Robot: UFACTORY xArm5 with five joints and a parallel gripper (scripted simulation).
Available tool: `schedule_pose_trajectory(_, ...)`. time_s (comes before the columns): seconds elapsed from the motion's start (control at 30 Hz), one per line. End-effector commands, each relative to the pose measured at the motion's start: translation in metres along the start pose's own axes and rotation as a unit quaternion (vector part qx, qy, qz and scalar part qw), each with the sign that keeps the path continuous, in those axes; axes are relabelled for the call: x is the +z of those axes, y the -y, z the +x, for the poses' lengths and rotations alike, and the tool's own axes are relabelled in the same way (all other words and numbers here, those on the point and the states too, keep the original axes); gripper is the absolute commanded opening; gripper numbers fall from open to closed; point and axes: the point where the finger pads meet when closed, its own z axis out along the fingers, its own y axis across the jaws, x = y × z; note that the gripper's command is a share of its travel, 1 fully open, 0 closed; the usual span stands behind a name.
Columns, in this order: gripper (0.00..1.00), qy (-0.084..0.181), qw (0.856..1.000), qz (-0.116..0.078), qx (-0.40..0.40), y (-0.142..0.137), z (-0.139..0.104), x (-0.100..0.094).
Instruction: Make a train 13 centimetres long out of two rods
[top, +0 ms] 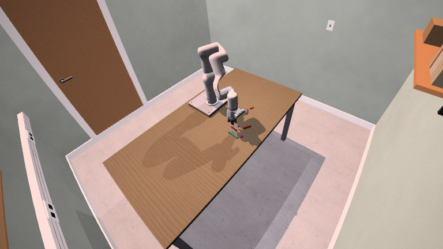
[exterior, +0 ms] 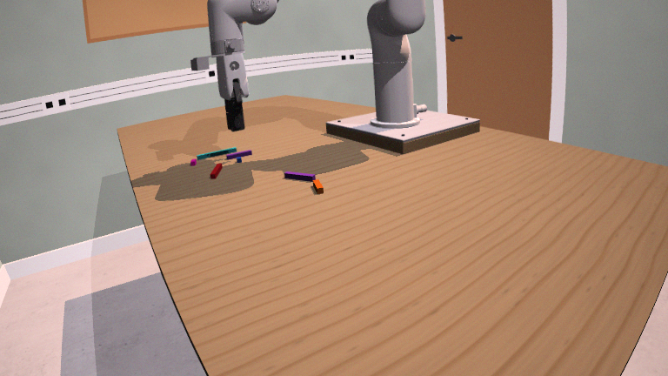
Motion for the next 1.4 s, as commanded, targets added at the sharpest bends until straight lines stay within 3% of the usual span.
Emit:
schedule_pose_trajectory(0.0, 0.24, -0.002, 1.0, 0.0, 0.0, 0.0, 0.001, 0.002)
schedule_pose_trajectory(1.37, 0.24, -0.002, 1.0, 0.0, 0.0, -0.001, 0.001, 0.046)
